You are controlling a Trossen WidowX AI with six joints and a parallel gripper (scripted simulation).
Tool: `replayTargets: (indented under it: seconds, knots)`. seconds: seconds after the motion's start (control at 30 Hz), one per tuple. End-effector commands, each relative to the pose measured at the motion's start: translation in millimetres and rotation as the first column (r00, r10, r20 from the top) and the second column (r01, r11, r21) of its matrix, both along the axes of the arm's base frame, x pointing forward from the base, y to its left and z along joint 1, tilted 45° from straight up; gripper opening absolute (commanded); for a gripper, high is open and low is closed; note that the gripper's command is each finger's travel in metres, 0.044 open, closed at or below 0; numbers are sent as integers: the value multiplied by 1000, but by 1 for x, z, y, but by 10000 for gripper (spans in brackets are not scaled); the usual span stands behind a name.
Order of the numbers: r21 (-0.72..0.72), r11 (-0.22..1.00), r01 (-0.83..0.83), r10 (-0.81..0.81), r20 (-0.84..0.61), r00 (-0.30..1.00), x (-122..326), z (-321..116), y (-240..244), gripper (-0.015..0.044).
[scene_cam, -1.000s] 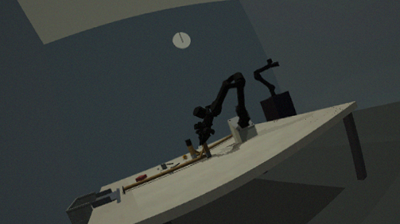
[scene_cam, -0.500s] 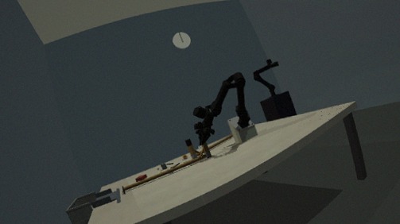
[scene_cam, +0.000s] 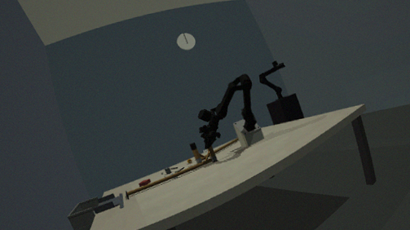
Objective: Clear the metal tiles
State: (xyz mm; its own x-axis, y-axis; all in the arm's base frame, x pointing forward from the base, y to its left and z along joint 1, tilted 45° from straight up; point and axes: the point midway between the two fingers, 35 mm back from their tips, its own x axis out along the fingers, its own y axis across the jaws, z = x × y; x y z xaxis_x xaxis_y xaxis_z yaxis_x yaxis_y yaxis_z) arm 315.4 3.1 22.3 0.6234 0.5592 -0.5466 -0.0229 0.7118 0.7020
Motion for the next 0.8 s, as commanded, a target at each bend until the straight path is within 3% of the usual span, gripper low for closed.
replayTargets:
  seconds: [0.0,0.4,0.77]
  knots:
    - [-2,1000,-6,6,7,1000,0,1,0,0]
    - [-2,1000,-6,6,8,1000,0,-6,-4,0]
    - [-1,1000,-6,6,3,1000,0,-4,-2,289]
